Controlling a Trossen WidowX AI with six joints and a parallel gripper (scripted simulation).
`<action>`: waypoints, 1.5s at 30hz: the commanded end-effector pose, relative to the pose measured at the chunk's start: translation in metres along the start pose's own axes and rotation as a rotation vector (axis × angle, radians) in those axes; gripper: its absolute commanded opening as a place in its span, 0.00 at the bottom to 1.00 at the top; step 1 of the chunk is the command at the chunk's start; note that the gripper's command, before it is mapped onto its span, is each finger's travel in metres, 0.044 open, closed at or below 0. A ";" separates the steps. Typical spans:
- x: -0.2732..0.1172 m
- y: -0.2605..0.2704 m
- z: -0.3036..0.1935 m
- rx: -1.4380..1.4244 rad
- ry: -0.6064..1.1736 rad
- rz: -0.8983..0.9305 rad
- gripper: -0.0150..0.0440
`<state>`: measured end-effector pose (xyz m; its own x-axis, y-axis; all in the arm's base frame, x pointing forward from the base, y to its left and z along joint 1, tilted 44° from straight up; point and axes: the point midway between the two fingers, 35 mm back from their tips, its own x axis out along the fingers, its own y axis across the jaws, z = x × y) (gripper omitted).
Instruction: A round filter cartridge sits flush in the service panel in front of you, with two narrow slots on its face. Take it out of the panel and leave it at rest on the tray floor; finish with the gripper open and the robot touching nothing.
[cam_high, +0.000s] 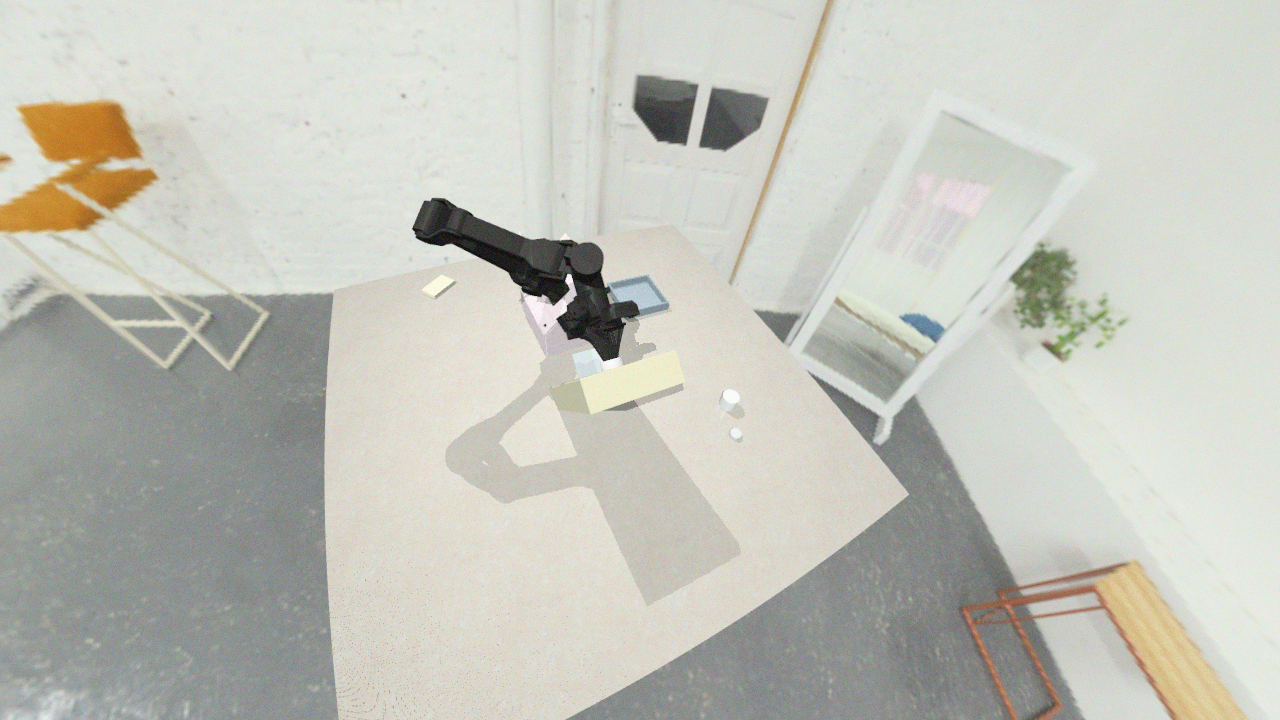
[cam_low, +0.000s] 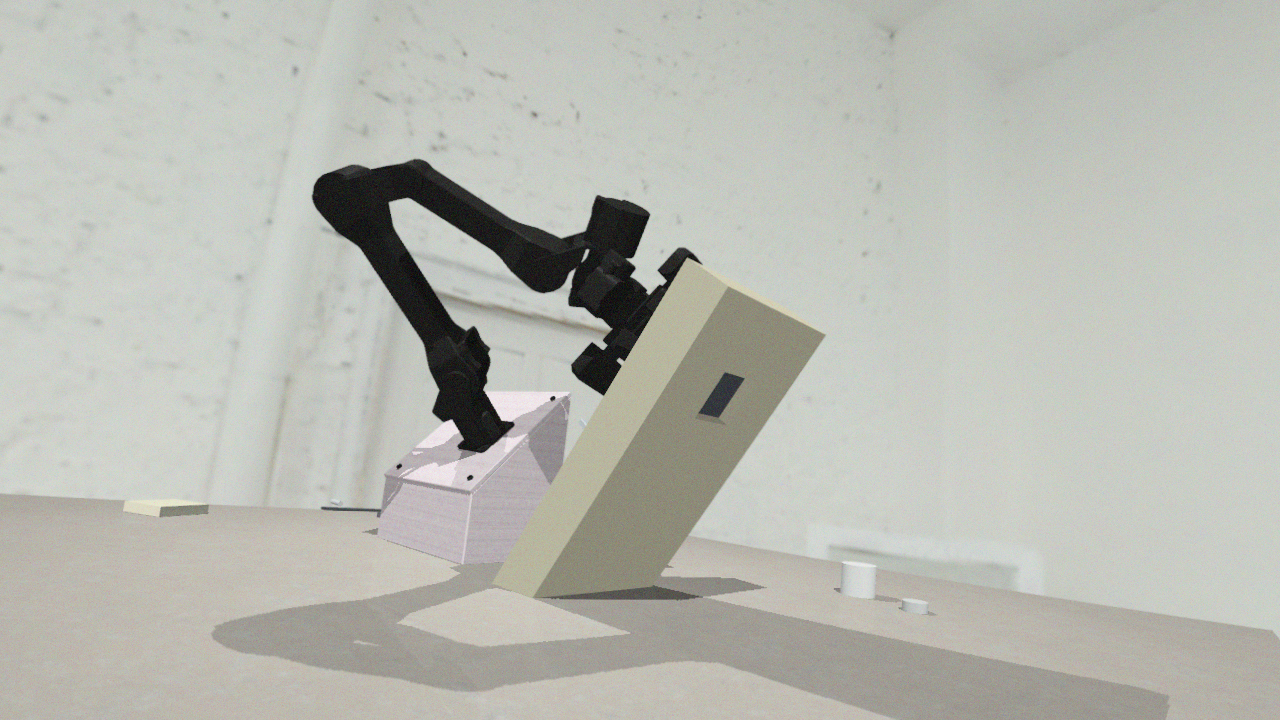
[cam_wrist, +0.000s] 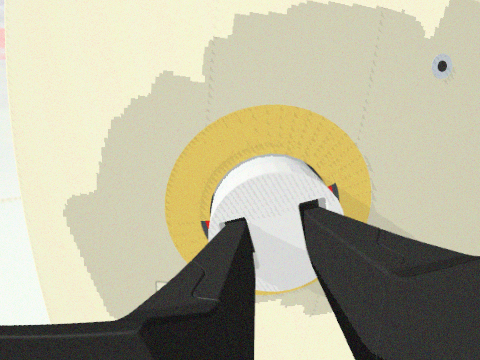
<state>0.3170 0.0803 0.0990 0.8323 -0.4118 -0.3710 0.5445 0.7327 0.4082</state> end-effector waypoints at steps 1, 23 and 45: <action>-0.019 0.002 -0.005 -0.020 0.019 0.011 0.25; -0.046 -0.034 -0.011 -0.061 0.008 0.020 0.25; -0.042 -0.069 -0.020 -0.060 0.004 0.016 0.41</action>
<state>0.2419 0.0566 0.0689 0.8396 -0.3984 -0.3694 0.5243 0.7723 0.3588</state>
